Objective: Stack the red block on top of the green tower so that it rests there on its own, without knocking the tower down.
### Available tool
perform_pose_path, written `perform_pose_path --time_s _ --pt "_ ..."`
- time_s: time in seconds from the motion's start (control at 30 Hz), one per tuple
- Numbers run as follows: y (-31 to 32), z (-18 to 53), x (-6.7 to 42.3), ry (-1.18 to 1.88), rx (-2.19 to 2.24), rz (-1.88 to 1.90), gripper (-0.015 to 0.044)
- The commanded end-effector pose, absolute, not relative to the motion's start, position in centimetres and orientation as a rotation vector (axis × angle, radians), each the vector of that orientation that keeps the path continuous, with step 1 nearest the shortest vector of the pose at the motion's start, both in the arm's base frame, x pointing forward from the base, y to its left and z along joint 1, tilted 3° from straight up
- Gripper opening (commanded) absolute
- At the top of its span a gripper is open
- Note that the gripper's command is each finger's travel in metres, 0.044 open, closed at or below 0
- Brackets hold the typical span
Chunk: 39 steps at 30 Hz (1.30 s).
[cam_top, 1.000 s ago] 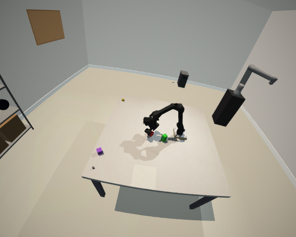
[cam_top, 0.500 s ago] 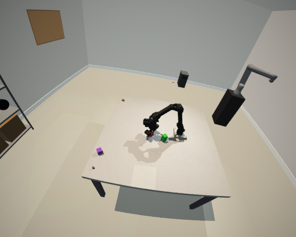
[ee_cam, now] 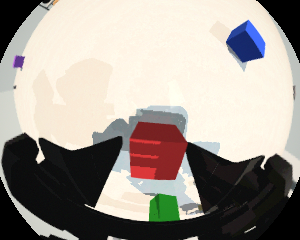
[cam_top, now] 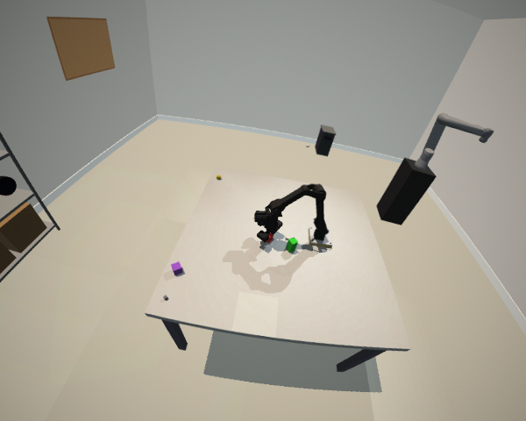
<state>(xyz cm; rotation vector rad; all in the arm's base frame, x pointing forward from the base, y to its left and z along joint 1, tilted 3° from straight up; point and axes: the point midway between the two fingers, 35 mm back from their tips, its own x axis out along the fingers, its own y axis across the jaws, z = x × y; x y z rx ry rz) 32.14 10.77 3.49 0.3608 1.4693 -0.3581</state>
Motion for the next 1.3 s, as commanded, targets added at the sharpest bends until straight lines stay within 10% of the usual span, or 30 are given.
perform_pose_path --time_s 0.0,0.57,1.27 --pt "10.7 3.5 32.2 1.468 0.355 -0.357 0.0282" --pt "10.8 5.4 32.1 1.468 0.355 -0.357 0.0000" --pt "11.0 14.9 31.4 1.468 0.356 -0.356 0.0000"
